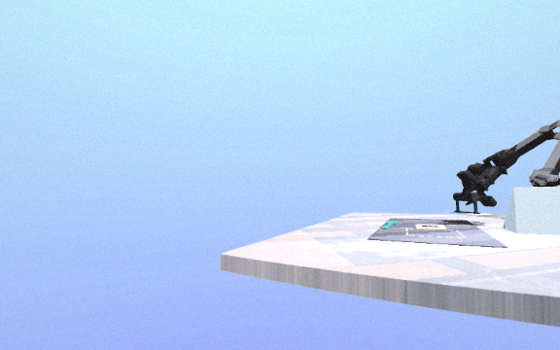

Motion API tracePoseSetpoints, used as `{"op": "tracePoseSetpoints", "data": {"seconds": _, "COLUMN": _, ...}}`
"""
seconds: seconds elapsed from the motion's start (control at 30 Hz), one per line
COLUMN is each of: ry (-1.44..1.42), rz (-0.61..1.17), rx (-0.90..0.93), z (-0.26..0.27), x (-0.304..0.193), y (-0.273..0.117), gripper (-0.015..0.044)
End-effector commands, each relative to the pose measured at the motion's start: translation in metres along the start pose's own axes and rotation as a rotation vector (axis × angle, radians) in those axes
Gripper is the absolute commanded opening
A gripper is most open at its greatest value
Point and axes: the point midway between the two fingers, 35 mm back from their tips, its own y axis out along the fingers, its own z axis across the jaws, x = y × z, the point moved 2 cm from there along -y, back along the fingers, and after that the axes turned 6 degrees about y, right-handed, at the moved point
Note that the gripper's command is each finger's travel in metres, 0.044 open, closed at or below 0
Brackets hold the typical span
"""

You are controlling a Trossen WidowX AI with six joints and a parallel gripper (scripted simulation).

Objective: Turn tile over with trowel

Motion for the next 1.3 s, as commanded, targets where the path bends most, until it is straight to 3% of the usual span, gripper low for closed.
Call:
{"op": "tracePoseSetpoints", "data": {"seconds": 0.0, "ry": -0.001, "rz": -0.015, "rx": 0.013, "z": 0.012, "x": 0.001, "y": -0.014, "gripper": 0.0}}
{"op": "tracePoseSetpoints", "data": {"seconds": 0.2, "ry": 0.0, "rz": -0.02, "rx": 0.01, "z": 0.013, "x": 0.002, "y": -0.011, "gripper": 0.0}}
{"op": "tracePoseSetpoints", "data": {"seconds": 1.27, "ry": 0.119, "rz": -0.281, "rx": -0.013, "z": 0.088, "x": 0.015, "y": 0.1, "gripper": 0.0}}
